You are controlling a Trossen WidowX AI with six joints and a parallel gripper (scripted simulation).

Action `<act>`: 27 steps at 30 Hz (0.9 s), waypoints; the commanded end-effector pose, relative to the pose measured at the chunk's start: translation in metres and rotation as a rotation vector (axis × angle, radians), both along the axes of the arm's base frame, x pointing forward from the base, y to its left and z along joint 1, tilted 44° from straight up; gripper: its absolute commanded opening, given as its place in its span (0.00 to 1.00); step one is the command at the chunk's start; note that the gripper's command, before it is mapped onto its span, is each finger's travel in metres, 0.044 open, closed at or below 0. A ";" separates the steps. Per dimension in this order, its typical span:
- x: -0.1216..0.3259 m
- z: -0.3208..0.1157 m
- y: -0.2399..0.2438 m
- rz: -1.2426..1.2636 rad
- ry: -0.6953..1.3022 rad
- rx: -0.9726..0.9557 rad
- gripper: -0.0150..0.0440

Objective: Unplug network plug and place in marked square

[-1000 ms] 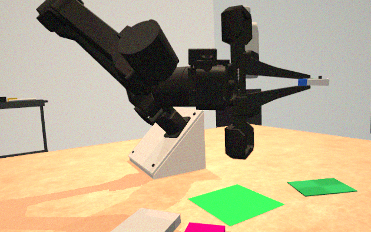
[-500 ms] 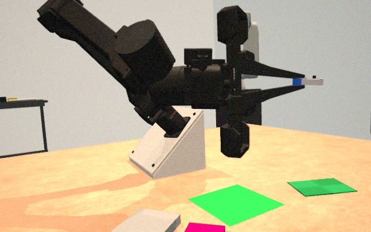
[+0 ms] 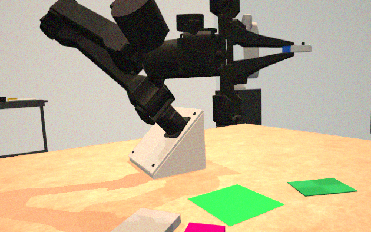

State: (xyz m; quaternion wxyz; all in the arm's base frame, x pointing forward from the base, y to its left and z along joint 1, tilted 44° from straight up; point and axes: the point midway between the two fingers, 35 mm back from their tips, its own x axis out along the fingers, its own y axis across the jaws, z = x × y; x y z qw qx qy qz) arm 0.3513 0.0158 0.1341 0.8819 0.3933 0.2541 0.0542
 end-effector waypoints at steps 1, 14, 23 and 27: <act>-0.003 0.010 0.008 0.001 -0.006 0.003 0.25; -0.013 -0.021 0.009 -0.162 0.143 0.043 0.25; -0.029 -0.060 0.001 -0.368 0.286 0.051 0.25; -0.038 -0.075 -0.004 -0.461 0.334 0.043 0.25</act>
